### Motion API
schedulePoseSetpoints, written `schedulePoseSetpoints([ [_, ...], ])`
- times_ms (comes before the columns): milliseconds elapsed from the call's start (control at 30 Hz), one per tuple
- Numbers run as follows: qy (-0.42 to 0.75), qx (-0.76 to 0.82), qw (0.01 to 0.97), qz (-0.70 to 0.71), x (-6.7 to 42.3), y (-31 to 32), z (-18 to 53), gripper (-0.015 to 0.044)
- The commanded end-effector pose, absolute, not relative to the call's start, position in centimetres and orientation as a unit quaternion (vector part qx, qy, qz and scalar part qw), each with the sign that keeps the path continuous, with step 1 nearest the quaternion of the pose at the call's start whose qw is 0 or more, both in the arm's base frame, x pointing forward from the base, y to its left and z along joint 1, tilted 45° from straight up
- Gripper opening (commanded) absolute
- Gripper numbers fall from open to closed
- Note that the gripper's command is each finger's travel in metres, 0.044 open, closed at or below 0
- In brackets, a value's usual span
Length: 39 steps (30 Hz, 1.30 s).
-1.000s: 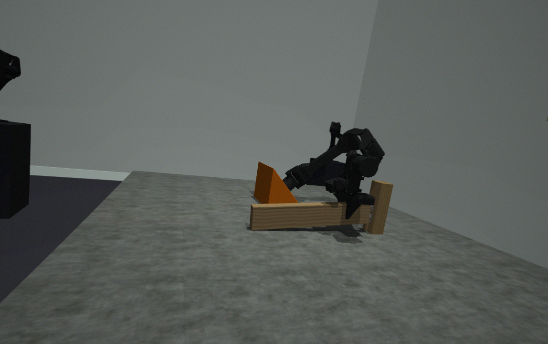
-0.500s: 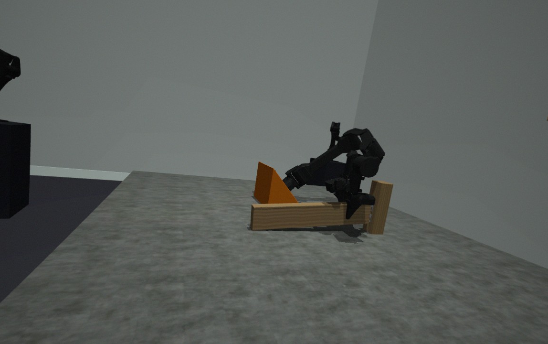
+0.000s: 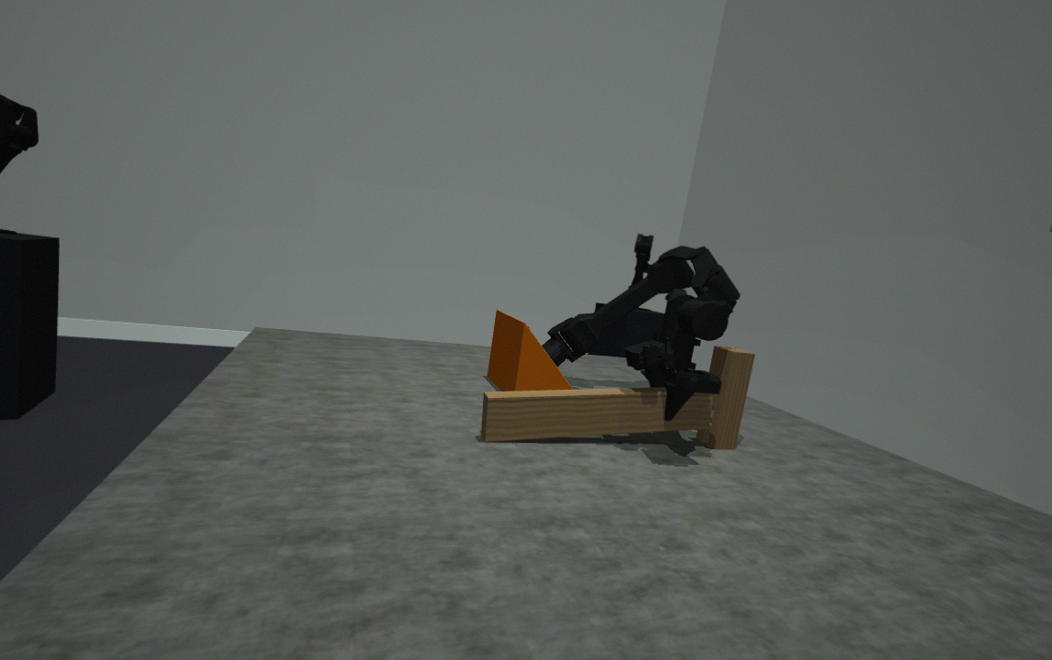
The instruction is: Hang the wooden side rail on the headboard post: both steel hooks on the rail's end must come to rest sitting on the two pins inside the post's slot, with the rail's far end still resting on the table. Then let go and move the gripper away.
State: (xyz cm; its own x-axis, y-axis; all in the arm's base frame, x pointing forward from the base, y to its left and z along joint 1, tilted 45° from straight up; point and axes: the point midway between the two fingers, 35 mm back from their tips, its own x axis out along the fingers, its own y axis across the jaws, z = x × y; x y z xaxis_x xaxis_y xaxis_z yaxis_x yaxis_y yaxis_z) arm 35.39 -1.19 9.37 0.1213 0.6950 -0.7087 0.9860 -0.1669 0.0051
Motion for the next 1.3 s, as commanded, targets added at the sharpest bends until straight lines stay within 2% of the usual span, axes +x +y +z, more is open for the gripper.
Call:
schedulePoseSetpoints([
  [0, 0.592, 0.709, 0.25, -0.291, 35.43, -1.29, 9.73, 0.0],
  [1267, 0.592, 0.709, 0.25, -0.291, 35.39, -0.94, 9.99, 0.0],
])
